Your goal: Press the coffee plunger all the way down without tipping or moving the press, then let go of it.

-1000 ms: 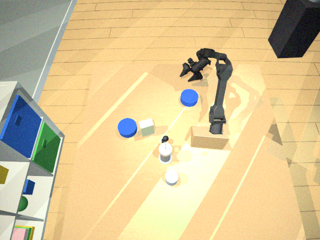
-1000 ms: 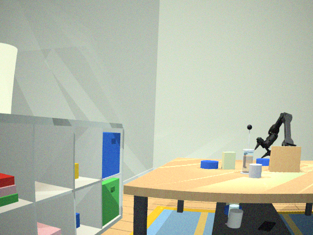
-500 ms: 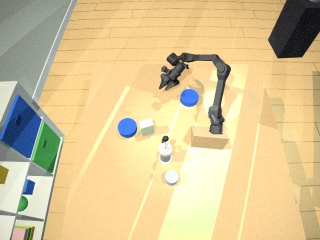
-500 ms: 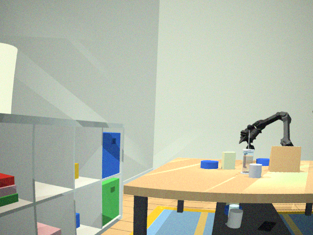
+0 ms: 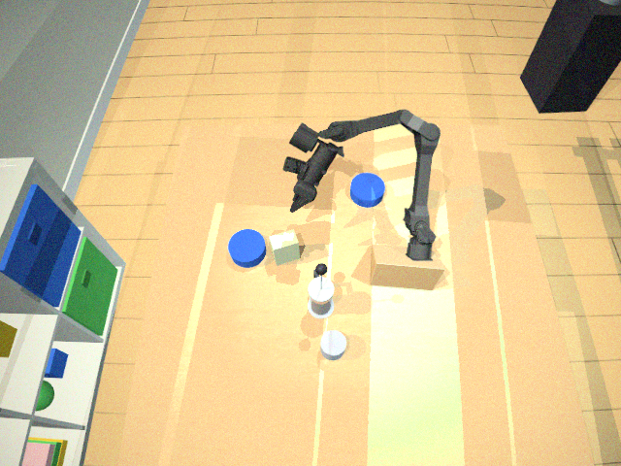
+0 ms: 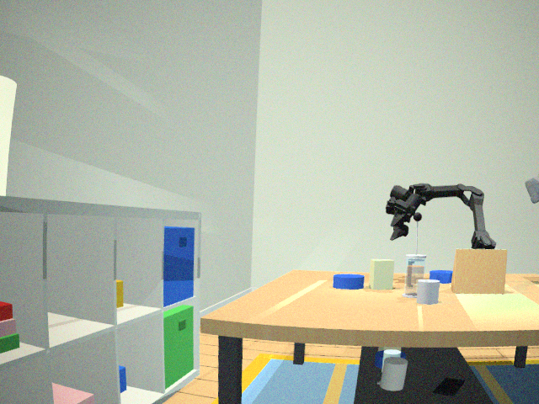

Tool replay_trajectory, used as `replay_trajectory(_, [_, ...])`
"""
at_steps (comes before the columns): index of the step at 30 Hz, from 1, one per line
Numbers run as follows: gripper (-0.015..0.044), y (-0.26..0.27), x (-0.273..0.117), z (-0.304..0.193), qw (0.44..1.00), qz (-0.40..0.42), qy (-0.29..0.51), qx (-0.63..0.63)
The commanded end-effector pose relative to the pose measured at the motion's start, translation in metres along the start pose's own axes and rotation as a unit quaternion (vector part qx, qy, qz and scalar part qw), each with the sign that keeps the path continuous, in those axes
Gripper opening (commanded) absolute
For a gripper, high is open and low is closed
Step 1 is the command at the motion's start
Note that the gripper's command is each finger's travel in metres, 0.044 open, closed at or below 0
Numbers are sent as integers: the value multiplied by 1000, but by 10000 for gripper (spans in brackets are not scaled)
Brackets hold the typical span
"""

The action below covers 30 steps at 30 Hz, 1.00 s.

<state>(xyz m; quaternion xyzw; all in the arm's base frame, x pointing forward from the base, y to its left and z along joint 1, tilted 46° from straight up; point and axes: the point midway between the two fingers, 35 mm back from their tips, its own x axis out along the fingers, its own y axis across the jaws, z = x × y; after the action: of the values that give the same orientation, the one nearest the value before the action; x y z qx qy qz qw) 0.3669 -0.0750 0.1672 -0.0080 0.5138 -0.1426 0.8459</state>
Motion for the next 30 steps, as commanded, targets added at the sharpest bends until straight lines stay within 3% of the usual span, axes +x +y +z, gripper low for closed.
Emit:
replay_trajectory(1, [440,49,3,-8,998,-14,-7,-65])
replay_trajectory(10, [440,167,-9,-53,973,-47,-62,-215])
replay_trajectory(19, [440,255,-43,-118,922,-72,-166,-343])
replay_trajectory(23, [440,257,-42,-125,917,-73,-176,-351])
replay_trajectory(30, [440,228,-7,-145,917,-73,-176,-352])
